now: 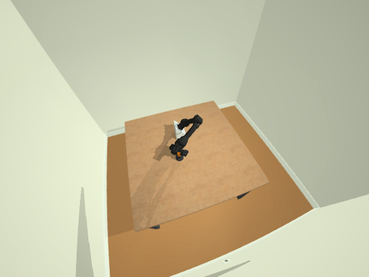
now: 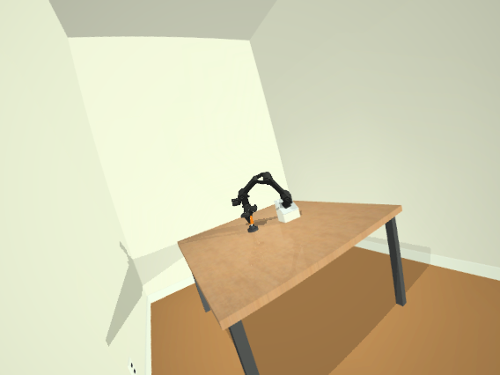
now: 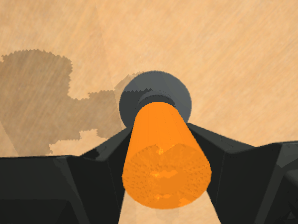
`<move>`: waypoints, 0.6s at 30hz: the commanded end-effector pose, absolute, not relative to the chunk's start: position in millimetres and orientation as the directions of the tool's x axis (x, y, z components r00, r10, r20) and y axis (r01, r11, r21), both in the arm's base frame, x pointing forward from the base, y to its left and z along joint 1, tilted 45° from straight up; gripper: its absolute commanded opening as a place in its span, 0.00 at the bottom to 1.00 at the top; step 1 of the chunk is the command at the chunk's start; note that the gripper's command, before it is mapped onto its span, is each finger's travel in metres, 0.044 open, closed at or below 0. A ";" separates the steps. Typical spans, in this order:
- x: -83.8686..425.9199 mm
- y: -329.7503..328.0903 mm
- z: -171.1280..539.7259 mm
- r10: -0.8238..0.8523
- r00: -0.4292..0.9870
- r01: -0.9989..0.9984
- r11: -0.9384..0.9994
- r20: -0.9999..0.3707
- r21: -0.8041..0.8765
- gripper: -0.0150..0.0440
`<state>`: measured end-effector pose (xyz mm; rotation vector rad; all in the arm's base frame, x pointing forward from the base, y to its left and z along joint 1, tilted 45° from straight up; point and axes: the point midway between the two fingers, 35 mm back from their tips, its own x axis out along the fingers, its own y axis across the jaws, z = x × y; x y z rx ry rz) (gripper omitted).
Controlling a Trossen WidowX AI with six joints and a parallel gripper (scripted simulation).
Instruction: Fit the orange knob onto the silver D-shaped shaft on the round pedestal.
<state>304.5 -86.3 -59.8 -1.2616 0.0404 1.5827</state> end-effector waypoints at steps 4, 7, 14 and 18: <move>303.4 -85.2 -60.4 0.685 0.120 -0.719 -0.439 -0.719 -0.538 0.25; 303.4 -85.2 -60.4 0.685 0.120 -0.719 -0.439 -0.719 -0.538 0.25; 303.0 -89.2 -56.4 0.685 0.119 -0.719 -0.439 -0.719 -0.538 0.25; 303.4 -89.4 -56.5 0.685 0.119 -0.770 -0.393 -0.719 -0.502 0.25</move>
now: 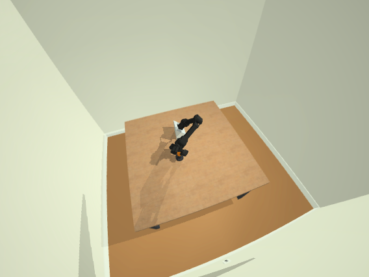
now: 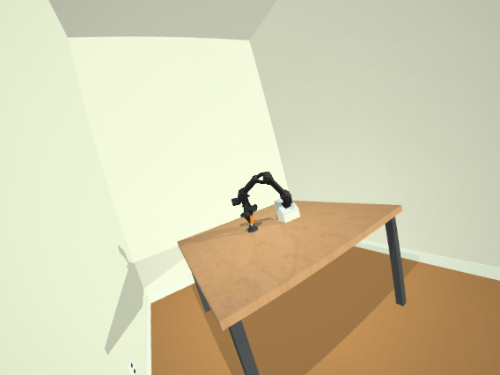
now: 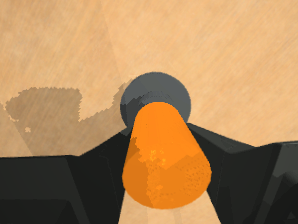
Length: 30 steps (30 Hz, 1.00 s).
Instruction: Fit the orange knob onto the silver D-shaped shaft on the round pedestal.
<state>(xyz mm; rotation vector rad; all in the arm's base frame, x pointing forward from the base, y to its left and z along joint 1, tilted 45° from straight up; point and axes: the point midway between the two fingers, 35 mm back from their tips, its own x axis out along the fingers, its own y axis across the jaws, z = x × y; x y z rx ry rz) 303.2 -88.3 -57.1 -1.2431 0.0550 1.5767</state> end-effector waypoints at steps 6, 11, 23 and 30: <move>304.7 -88.8 -58.2 0.685 0.120 -0.929 -0.178 -0.719 -0.324 0.25; 304.8 -87.9 -60.1 0.685 0.120 -0.993 0.068 -0.719 -0.101 0.25; 303.1 -87.8 -59.6 0.685 0.120 -0.683 0.582 -0.719 0.441 0.25; 302.4 -88.9 -57.3 0.685 0.120 -0.265 0.720 -0.719 0.641 0.25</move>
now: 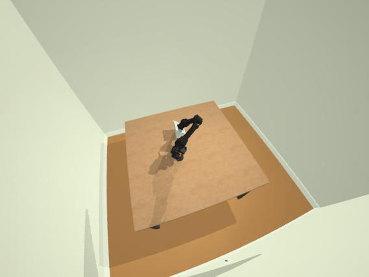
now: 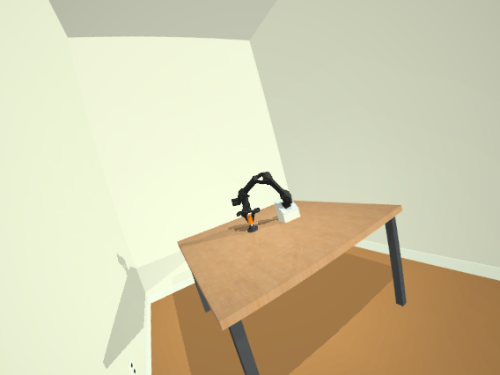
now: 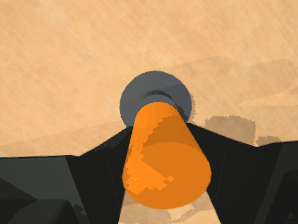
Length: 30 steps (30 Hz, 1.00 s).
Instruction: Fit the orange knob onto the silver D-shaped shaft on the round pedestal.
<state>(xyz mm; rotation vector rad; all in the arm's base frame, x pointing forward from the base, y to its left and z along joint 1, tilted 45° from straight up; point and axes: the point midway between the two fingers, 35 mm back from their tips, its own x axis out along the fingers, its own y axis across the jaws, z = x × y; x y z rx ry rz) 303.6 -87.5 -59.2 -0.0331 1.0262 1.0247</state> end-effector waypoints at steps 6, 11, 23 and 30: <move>301.8 -89.2 -55.7 0.685 0.120 0.146 0.704 -0.719 0.695 0.25; 301.1 -88.6 -55.1 0.685 0.120 0.473 0.597 -0.719 0.648 0.25; 300.5 -85.5 -56.8 0.685 0.120 0.934 0.167 -0.719 0.315 0.25; 301.8 -83.9 -58.8 0.685 0.120 0.984 0.014 -0.719 0.177 0.25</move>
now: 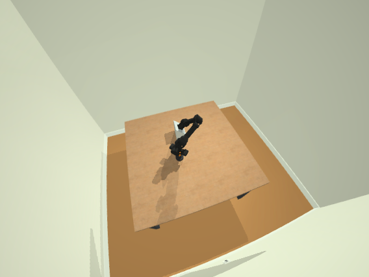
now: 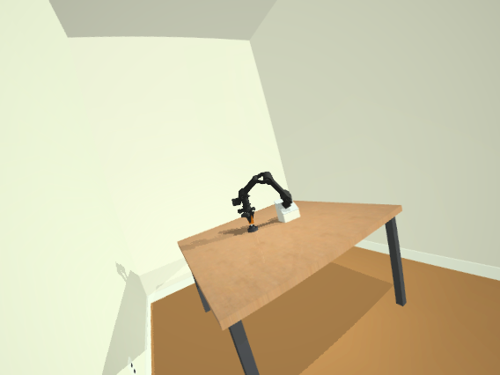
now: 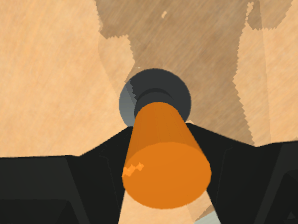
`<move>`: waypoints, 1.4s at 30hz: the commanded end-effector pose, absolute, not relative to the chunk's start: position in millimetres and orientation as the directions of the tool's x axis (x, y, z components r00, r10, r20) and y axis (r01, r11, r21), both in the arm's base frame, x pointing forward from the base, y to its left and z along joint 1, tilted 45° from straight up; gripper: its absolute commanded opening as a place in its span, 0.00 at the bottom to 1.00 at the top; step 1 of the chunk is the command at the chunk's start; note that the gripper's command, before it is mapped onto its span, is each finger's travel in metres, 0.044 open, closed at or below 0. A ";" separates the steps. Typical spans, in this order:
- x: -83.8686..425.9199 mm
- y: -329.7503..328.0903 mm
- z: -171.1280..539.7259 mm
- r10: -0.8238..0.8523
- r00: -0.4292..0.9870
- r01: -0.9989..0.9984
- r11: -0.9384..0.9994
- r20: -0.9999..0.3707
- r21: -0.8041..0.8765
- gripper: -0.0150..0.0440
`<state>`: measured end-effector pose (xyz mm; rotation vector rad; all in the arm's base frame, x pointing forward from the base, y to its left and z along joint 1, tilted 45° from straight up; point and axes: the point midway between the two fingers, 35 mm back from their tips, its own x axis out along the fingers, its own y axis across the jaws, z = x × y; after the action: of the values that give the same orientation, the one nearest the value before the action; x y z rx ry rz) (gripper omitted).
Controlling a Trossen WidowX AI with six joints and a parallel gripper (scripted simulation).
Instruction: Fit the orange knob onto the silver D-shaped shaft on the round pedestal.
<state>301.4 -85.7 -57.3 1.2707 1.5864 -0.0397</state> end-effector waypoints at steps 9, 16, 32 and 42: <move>304.0 -86.7 -57.5 0.685 0.120 0.984 0.014 -0.719 0.177 0.25; 306.0 -88.1 -58.1 0.685 0.120 0.984 0.014 -0.719 0.177 0.25; 302.2 -84.9 -59.2 0.685 0.120 0.984 0.014 -0.719 0.177 0.25; 302.4 -85.7 -58.9 0.685 0.120 0.984 0.014 -0.719 0.177 0.25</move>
<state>302.7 -85.1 -59.2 1.7348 1.6278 -0.5691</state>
